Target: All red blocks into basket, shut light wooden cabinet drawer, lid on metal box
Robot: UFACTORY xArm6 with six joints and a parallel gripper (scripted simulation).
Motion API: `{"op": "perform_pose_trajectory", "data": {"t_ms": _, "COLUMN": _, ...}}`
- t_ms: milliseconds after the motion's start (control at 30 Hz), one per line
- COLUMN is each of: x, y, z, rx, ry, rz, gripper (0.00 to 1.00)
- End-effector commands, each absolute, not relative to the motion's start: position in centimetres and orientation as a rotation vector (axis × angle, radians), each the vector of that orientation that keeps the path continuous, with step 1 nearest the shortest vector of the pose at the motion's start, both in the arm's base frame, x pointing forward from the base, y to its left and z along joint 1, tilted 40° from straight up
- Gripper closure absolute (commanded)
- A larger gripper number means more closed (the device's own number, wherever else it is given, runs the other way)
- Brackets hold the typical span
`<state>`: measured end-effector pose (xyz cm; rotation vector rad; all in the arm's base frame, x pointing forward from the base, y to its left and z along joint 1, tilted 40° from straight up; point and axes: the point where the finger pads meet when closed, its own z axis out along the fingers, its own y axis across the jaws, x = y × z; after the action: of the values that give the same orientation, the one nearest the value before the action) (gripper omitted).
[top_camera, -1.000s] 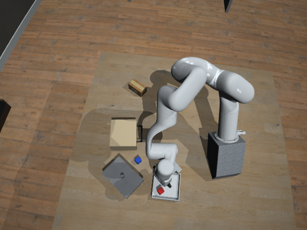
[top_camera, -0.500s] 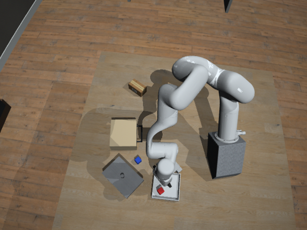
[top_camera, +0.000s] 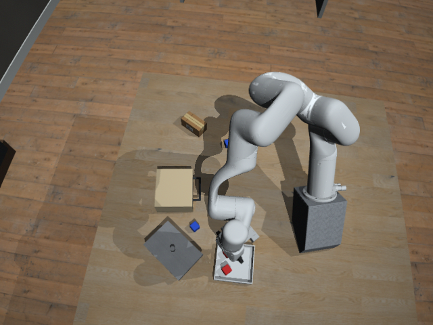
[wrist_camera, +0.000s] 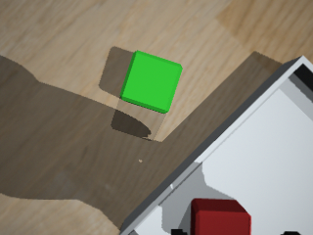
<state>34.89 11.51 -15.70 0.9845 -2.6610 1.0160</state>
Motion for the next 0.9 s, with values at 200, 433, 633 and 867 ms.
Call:
{"op": "perform_pose_trajectory", "data": {"t_ms": 200, "x": 34.6, "y": 13.9, "z": -12.9, "rx": 0.985, "ry": -2.664, "rz": 1.016, "gripper": 0.52}}
{"op": "perform_pose_trajectory", "data": {"t_ms": 433, "x": 34.3, "y": 15.9, "z": -10.5, "rx": 0.985, "ry": -2.664, "rz": 1.016, "gripper": 0.52}}
{"op": "perform_pose_trajectory", "data": {"t_ms": 633, "x": 34.1, "y": 16.9, "z": -9.3, "rx": 0.985, "ry": -2.664, "rz": 1.016, "gripper": 0.52}}
{"op": "perform_pose_trajectory", "data": {"t_ms": 867, "x": 33.9, "y": 18.0, "z": -8.0, "rx": 0.985, "ry": -2.664, "rz": 1.016, "gripper": 0.52}}
